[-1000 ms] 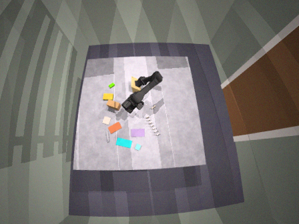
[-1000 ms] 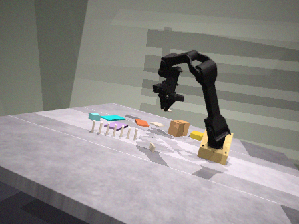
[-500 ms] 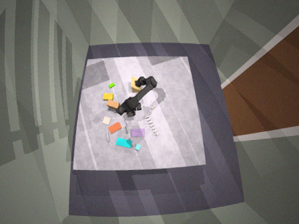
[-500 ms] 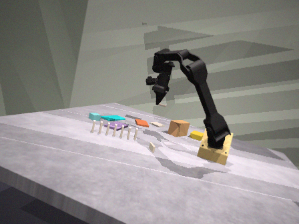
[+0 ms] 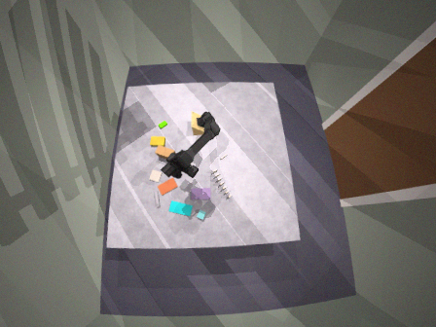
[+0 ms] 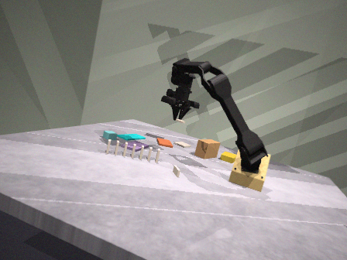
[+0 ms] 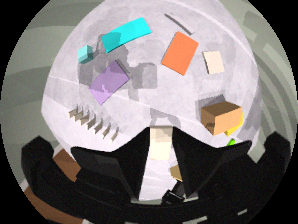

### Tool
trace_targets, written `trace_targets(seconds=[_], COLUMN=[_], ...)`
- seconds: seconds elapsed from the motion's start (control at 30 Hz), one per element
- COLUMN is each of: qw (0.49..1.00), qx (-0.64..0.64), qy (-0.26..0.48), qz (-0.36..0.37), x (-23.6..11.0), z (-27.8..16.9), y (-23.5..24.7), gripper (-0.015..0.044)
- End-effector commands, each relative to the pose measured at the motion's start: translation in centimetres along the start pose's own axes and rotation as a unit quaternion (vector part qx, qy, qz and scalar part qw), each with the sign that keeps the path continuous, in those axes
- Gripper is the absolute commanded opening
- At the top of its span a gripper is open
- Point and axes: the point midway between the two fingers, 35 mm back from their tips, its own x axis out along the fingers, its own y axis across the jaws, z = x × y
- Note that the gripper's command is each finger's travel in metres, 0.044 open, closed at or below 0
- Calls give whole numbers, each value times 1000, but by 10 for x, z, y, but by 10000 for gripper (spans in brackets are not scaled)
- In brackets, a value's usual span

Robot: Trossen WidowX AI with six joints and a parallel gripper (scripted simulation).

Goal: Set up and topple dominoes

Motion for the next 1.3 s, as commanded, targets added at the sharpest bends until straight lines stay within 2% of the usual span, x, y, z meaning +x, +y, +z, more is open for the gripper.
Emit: trace_targets(seconds=[0.0, 1.27], qw=[1000, 964], qx=[7, -23], qy=[-6, -217], qz=[-2, -150], x=[0, 66], z=[3, 56], y=[1, -36], gripper=[107, 107])
